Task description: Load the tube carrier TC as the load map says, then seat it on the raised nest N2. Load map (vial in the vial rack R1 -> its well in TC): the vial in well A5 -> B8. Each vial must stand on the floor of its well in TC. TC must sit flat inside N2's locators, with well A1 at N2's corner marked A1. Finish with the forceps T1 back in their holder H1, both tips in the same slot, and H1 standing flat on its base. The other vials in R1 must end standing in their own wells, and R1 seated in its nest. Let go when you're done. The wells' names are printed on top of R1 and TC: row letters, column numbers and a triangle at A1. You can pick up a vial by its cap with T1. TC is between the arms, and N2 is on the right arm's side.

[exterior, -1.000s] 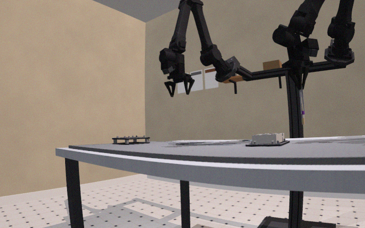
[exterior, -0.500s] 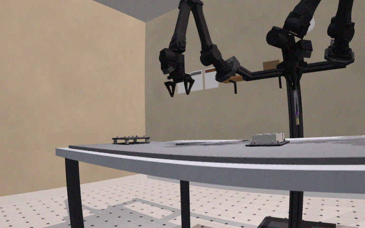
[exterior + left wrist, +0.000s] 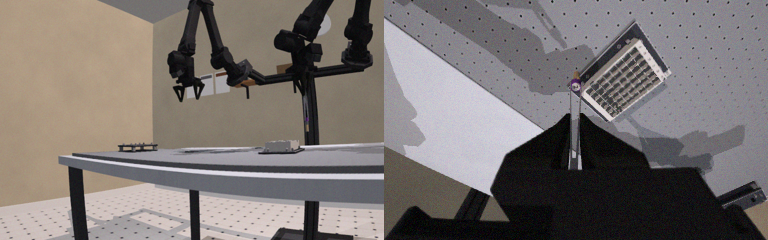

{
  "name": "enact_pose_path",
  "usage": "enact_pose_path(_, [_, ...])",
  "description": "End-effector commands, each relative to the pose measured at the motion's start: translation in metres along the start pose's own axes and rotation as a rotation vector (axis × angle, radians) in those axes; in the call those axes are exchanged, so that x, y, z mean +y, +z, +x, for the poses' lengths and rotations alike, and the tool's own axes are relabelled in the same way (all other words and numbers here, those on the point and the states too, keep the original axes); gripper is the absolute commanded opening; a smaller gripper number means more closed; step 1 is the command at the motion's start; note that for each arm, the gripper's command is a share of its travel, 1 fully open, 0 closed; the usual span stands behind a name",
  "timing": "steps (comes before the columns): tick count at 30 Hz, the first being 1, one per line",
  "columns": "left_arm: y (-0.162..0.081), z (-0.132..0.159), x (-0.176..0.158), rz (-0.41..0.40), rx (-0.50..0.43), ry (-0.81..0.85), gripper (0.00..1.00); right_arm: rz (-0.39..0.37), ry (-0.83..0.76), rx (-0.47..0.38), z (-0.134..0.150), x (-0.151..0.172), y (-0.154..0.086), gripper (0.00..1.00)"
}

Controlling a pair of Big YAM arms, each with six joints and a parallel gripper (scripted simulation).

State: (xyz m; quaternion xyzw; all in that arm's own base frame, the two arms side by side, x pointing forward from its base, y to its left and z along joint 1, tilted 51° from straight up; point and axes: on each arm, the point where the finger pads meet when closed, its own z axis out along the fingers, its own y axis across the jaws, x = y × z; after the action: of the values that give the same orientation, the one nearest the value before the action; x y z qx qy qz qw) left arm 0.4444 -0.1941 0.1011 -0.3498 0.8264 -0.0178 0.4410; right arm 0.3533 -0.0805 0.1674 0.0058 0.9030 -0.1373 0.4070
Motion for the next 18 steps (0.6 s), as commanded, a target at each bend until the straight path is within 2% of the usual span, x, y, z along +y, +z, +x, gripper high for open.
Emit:
enact_pose_path(1, [-0.002, 0.008, -0.011, 0.005, 0.004, -0.008, 0.09, 0.001, -0.013, -0.017, -0.008, -0.001, -0.003, 1.0])
enact_pose_path(8, [-0.003, 0.015, -0.017, 0.006, 0.004, -0.008, 0.09, 0.001, -0.013, -0.017, -0.008, -0.001, -0.003, 1.0])
enact_pose_path(9, [-0.001, 0.006, -0.017, 0.006, -0.007, -0.032, 0.09, 0.001, -0.013, -0.017, -0.008, -0.001, -0.003, 1.0])
enact_pose_path(11, [-0.003, 0.019, -0.02, 0.007, 0.003, -0.008, 0.09, 0.001, -0.013, -0.017, -0.008, -0.001, -0.003, 1.0])
enact_pose_path(18, [-0.003, 0.027, -0.026, 0.004, 0.002, -0.01, 0.09, 0.001, -0.013, -0.017, -0.008, -0.001, -0.003, 1.0])
